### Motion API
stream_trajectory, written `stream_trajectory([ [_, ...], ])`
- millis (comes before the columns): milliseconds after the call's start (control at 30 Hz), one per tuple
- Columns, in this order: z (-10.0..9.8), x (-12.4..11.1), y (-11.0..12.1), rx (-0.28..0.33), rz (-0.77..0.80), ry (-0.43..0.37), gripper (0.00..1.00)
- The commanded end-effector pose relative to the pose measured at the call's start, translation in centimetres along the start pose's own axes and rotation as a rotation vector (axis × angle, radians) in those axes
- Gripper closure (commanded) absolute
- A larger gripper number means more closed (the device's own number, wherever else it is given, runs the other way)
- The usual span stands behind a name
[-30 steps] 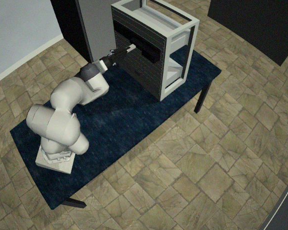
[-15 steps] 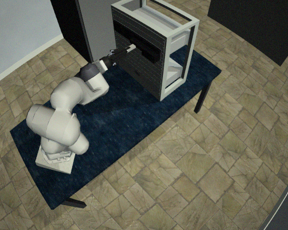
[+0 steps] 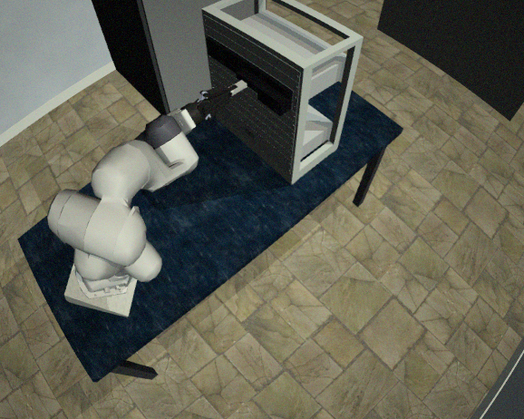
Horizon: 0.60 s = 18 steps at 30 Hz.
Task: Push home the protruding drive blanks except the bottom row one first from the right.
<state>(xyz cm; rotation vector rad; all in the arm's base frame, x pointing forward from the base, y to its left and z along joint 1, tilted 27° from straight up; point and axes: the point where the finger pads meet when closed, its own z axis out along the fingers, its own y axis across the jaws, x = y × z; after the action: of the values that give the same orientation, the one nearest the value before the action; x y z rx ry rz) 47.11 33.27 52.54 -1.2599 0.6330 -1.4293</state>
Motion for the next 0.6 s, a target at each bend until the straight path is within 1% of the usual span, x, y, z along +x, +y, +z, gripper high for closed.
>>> stream_trajectory([
  [0, 0.21, 0.07, 0.06, -0.001, -0.003, 0.0, 1.0],
  [200, 1.04, 0.08, 0.03, -0.001, -0.003, 0.0, 1.0],
  [567, 1.09, 0.09, 0.03, -0.001, -0.003, 0.0, 1.0],
])
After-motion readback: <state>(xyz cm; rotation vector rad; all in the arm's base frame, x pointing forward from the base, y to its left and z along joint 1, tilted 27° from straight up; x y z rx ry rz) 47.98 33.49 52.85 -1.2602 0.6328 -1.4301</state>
